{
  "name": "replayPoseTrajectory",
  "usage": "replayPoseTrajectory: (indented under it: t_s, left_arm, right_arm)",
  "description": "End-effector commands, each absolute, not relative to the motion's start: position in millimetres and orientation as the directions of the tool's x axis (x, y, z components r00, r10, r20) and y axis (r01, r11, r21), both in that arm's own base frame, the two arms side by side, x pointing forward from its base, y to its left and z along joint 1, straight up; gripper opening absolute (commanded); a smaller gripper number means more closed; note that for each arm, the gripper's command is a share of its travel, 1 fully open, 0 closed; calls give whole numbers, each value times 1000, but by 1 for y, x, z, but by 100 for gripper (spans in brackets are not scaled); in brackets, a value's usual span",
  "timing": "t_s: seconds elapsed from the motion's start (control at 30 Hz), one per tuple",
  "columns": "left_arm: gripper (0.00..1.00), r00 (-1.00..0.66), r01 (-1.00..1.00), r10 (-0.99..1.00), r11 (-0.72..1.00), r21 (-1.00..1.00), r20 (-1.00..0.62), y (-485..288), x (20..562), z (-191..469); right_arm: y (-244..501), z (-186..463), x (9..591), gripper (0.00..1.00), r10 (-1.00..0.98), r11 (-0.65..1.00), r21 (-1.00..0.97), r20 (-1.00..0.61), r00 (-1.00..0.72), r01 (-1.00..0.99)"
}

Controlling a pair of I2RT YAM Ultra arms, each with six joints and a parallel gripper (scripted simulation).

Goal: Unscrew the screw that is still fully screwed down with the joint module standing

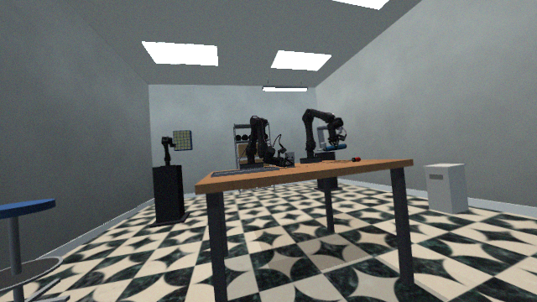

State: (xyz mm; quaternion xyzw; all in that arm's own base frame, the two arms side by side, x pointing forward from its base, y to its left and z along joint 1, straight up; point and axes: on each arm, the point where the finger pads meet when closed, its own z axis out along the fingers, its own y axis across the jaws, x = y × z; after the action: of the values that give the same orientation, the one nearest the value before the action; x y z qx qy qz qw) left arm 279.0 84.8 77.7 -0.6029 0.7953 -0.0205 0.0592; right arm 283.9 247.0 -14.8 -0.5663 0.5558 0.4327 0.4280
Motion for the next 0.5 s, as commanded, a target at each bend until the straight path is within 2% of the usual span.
replayPoseTrajectory:
  t_s: [0.0, 0.27, 0.47]
  left_arm:
    - [42, -336, -917, -933, 356, -180, -129, 76, 293, 90]
    - [42, -430, -839, -877, 476, -263, -213, 60, 319, 107]
    - [42, -464, -826, -861, 506, -248, -210, 53, 312, 96]
  right_arm:
    - [249, -9, 287, 59, -249, -22, -19, -968, 24, -1000]
    - [249, -9, 287, 59, -249, -22, -19, -968, 24, -1000]
    - [249, -9, 287, 59, -249, -22, -19, -968, 24, -1000]
